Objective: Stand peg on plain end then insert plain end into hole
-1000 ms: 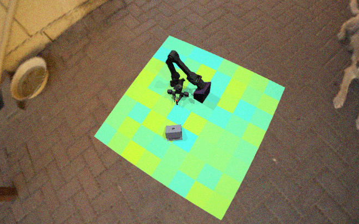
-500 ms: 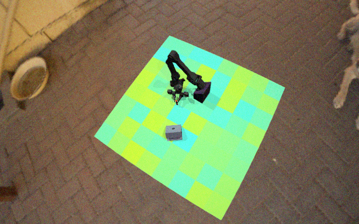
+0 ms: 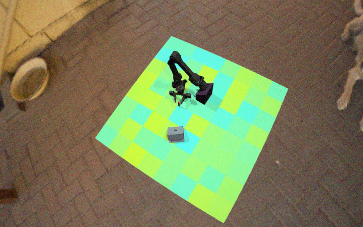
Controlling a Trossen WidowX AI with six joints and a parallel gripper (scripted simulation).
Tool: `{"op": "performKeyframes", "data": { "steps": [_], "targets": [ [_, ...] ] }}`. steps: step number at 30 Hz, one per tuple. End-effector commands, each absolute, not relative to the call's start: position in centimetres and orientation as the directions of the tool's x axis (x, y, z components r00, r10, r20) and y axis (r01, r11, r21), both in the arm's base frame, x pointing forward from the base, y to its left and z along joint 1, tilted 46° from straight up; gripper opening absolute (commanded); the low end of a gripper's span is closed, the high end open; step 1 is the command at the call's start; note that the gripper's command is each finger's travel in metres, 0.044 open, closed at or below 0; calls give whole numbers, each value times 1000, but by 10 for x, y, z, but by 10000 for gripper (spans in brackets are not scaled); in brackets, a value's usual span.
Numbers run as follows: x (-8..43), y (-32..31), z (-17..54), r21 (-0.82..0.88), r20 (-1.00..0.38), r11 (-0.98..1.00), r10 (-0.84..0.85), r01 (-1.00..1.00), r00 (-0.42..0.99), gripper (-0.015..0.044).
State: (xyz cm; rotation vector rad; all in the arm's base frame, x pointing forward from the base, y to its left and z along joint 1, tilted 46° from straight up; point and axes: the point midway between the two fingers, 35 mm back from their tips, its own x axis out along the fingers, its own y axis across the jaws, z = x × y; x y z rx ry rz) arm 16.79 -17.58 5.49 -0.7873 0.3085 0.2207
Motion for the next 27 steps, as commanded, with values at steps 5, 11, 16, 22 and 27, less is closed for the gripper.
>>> {"op": "performKeyframes", "data": {
  "steps": [5,11,16,22,27],
  "targets": [
    [168,-176,55,-658,-352,687,80,-308,932,440],
    [168,-176,55,-658,-352,687,80,-308,932,440],
    [176,-165,79,-654,-369,683,87,-325,925,440],
    [185,-137,116,-653,-383,678,89,-338,919,440],
    [187,-109,141,-656,-380,678,85,-333,921,440]
  ]
}}
